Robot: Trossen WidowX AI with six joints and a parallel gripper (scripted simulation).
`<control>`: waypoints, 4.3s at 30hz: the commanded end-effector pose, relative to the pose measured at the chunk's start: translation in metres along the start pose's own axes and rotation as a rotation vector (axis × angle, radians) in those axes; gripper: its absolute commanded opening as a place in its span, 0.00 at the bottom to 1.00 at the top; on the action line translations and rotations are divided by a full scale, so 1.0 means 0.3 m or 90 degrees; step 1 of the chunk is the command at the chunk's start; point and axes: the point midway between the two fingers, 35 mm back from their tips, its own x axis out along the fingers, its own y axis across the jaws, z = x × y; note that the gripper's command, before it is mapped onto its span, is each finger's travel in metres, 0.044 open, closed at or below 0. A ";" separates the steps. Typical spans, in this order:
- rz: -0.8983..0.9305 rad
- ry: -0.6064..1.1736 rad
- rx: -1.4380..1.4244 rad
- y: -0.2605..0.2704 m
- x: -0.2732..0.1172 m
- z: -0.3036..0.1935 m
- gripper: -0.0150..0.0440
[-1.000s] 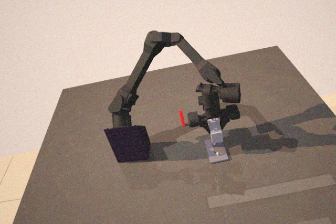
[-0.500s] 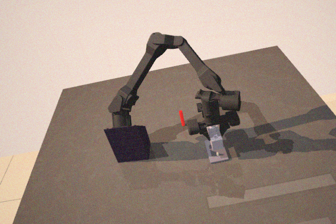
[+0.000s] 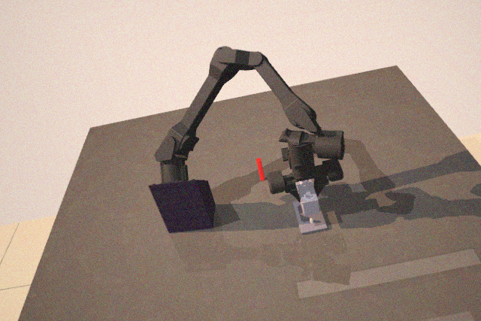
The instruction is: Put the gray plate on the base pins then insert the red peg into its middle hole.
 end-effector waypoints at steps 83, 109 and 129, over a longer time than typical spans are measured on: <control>0.002 0.003 -0.001 0.002 -0.270 -0.016 1.00; -0.003 0.008 1.109 0.181 -0.295 0.475 1.00; 0.004 0.005 1.696 0.347 -0.276 0.626 1.00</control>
